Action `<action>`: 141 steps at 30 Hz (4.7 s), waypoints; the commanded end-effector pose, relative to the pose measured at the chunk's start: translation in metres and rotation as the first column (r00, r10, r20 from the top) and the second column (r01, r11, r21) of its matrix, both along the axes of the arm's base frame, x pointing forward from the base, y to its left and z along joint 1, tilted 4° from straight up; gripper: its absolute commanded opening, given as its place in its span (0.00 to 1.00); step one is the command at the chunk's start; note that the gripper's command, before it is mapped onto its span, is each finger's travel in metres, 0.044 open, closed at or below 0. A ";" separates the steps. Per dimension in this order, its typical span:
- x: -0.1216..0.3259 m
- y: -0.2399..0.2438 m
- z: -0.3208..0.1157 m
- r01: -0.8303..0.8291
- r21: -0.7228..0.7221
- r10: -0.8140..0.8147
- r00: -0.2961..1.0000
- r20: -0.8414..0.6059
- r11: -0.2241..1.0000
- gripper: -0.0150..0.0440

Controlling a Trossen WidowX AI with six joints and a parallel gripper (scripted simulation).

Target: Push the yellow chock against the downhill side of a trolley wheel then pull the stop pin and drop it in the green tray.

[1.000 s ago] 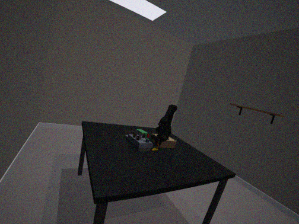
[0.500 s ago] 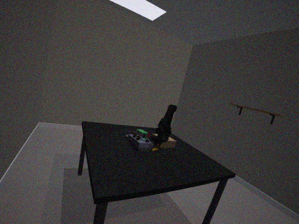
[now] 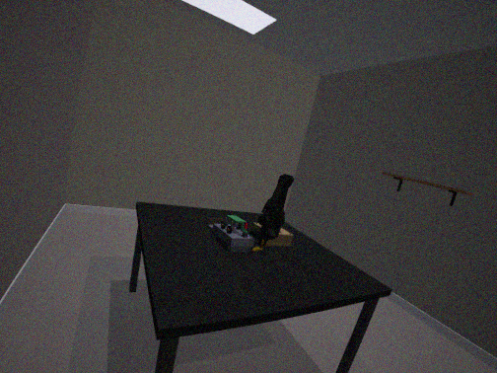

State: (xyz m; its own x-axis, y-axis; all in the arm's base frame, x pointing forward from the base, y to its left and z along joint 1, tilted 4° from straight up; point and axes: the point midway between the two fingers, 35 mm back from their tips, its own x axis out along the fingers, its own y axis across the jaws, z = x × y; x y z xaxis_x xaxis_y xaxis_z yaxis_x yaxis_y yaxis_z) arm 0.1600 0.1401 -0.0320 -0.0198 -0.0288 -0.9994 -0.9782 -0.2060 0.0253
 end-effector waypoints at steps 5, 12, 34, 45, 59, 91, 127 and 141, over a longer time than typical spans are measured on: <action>0.000 0.000 0.000 0.000 0.001 0.000 1.000 0.001 1.000 0.34; 0.000 0.001 0.012 -0.002 -0.004 0.002 1.000 0.000 1.000 0.25; -0.008 -0.004 0.084 -0.004 -0.008 0.004 1.000 -0.001 1.000 0.25; -0.005 -0.001 0.117 -0.004 -0.008 0.004 1.000 -0.001 1.000 0.25; 0.003 0.004 0.146 -0.004 -0.007 0.004 1.000 0.000 1.000 0.25; 0.003 0.004 0.146 0.835 -0.004 -0.834 0.550 0.039 0.550 0.25; 0.003 0.004 0.146 0.800 0.038 -0.797 -0.601 0.060 -0.599 0.25; 0.003 0.004 0.146 0.439 0.056 -0.436 -0.898 0.053 -0.897 0.25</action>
